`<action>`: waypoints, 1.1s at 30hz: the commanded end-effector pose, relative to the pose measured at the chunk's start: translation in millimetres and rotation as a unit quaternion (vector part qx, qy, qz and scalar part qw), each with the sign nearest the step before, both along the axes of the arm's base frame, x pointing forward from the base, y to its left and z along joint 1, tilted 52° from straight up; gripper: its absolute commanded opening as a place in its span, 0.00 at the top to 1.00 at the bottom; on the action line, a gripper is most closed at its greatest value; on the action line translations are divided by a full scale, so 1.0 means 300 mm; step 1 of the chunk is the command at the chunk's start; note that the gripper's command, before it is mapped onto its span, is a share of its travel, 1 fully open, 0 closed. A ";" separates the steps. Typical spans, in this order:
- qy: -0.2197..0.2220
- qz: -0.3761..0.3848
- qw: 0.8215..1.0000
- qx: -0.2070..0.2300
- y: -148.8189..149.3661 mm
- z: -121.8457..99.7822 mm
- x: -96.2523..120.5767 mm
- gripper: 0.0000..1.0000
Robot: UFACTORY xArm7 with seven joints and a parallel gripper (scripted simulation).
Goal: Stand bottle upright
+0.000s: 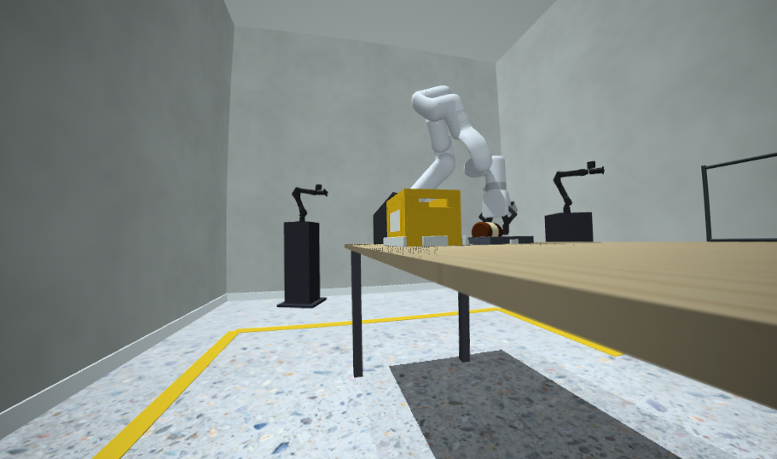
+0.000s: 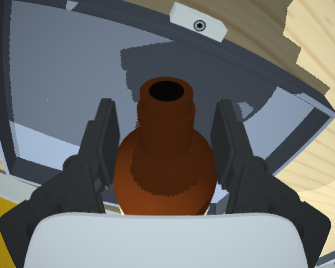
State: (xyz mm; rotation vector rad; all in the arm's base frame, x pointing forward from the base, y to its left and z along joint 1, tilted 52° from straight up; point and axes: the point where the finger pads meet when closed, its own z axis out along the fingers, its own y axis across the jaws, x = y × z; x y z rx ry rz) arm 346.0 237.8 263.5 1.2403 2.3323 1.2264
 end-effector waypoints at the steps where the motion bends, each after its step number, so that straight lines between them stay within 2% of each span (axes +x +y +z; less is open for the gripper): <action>1: -0.001 0.000 1.000 0.001 0.004 -0.002 0.005 0.35; 20: -0.001 0.000 1.000 0.001 0.005 -0.003 0.006 0.35; 21: -0.001 0.000 1.000 0.001 0.005 -0.003 0.006 1.00; 33: -0.001 0.000 1.000 0.001 0.005 -0.003 0.006 1.00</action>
